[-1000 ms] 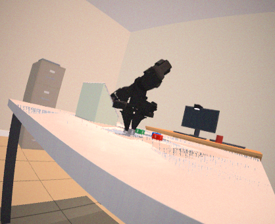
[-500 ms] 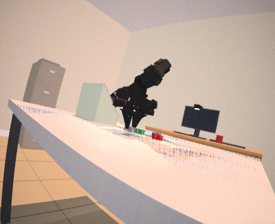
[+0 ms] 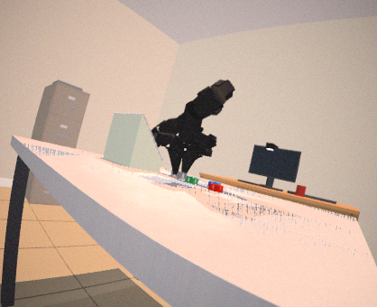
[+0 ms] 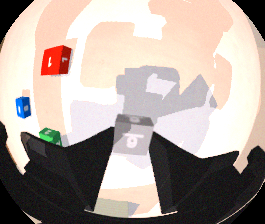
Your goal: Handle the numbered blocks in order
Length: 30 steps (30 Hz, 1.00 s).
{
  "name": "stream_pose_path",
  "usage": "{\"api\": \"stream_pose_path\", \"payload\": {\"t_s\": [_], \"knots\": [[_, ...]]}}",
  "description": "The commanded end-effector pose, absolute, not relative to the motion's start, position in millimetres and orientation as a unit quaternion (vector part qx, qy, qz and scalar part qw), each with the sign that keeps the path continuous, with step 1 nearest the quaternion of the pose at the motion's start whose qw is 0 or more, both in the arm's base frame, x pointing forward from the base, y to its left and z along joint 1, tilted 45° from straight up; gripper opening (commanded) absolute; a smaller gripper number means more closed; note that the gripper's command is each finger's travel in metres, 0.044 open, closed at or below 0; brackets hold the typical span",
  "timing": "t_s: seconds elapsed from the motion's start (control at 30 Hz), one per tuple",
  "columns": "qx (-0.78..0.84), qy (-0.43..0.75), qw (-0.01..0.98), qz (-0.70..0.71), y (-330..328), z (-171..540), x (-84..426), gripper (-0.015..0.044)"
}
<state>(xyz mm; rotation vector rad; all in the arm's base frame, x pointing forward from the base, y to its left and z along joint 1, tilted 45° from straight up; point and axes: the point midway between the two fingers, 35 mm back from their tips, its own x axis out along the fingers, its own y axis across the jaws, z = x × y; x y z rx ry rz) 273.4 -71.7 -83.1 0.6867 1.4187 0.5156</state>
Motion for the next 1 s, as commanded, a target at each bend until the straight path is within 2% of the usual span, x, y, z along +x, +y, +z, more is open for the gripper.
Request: {"api": "stream_pose_path", "payload": {"t_s": [0.0,0.67,0.97], "knots": [[0.303,0.632,0.676,0.229,-72.2,-83.2,273.1,0.0120],[0.303,0.632,0.676,0.230,-61.8,-93.7,274.5,0.0120],[0.303,0.632,0.676,0.230,-61.8,-93.7,274.5,0.0356]]}}
